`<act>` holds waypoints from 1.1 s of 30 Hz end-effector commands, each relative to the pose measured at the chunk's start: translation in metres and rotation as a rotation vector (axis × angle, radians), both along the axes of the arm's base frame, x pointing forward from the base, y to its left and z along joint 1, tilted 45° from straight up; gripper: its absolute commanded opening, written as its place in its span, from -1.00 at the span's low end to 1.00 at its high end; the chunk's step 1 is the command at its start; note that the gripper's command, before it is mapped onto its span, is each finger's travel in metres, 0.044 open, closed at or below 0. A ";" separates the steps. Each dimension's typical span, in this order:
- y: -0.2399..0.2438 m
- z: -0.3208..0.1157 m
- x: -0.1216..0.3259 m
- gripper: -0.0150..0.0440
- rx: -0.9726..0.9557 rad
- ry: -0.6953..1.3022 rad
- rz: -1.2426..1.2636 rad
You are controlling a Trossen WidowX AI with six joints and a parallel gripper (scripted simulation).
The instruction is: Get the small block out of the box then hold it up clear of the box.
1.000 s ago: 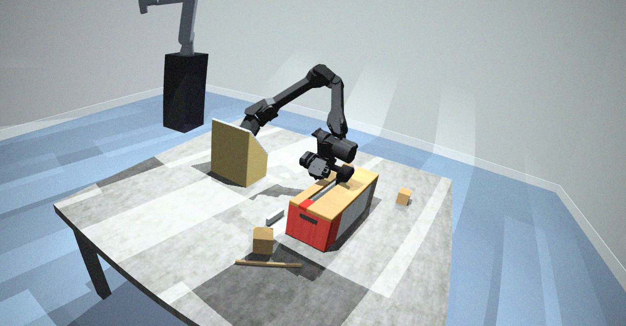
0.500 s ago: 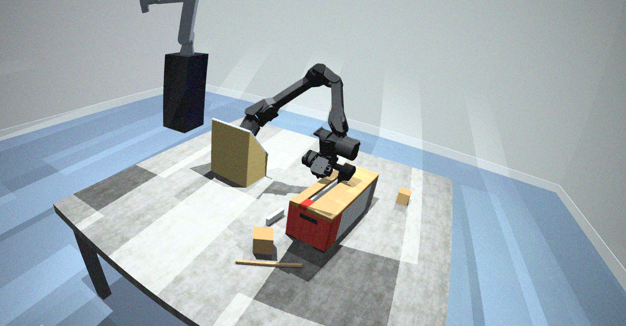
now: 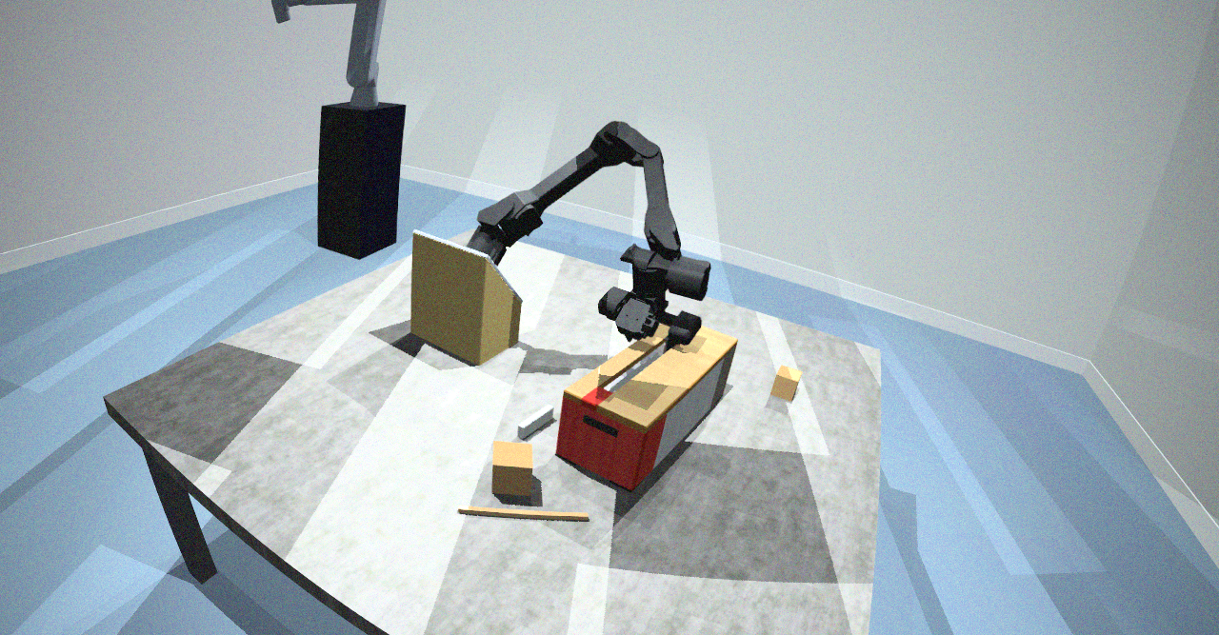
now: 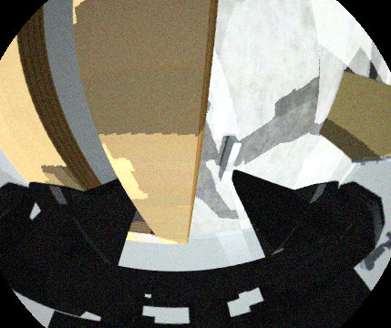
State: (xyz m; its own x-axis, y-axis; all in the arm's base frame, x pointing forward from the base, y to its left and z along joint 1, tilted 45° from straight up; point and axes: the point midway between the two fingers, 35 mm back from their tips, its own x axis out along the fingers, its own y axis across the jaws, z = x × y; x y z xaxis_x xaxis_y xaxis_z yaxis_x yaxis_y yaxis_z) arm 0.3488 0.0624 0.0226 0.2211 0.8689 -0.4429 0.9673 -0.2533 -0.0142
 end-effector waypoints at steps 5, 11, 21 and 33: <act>0.017 0.014 0.002 0.86 0.007 0.006 0.006; 0.014 0.018 0.002 0.86 0.005 0.006 0.006; -0.028 0.059 -0.007 0.86 0.003 0.000 0.007; -0.022 0.061 -0.014 0.47 -0.285 -0.717 0.383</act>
State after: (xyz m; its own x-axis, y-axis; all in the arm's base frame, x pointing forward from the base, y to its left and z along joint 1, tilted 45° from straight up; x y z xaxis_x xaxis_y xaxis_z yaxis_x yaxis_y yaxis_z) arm 0.3404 0.0362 0.0816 0.2376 0.8458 -0.4777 0.9298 -0.0558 0.3638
